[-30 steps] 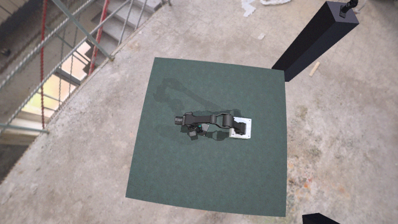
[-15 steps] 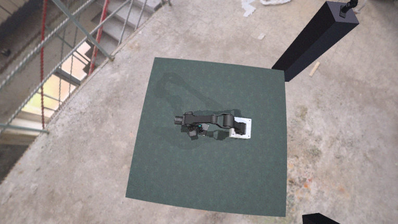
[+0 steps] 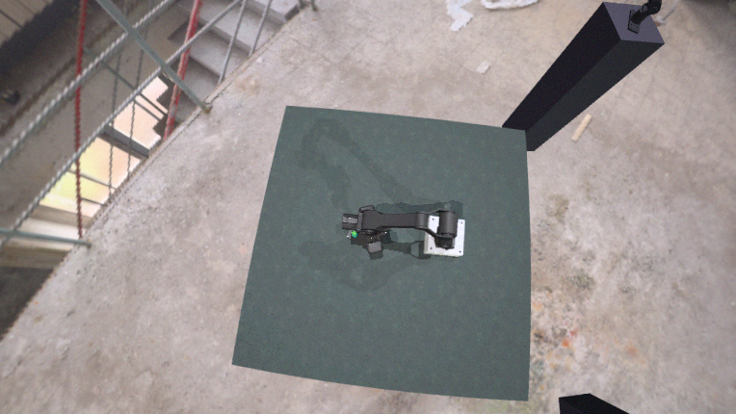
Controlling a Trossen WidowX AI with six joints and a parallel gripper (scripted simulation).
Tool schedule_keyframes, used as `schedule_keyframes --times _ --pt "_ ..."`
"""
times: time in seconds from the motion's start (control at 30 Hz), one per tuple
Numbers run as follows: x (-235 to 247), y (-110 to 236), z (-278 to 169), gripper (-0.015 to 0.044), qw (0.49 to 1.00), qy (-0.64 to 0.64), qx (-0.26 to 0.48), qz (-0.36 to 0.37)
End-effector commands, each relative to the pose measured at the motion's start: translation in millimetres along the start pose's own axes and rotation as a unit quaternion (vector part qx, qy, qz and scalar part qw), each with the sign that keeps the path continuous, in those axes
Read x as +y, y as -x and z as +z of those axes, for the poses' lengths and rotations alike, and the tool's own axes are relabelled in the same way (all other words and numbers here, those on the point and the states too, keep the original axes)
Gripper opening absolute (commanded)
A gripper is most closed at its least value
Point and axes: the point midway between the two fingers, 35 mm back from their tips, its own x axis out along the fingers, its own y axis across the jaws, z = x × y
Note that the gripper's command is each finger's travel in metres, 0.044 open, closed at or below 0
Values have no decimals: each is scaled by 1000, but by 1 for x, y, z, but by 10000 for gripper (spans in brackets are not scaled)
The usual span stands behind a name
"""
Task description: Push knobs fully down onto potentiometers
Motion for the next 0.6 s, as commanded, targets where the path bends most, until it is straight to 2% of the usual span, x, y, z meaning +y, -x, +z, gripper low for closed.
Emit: schedule_keyframes --times 0.0,0.2,0.57 --pt "-14 5 50 440 1000 1 -1 -1" --pt "-34 -2 113 440 1000 0 -2 -2" --pt "-35 -2 115 440 1000 0 -2 -2"
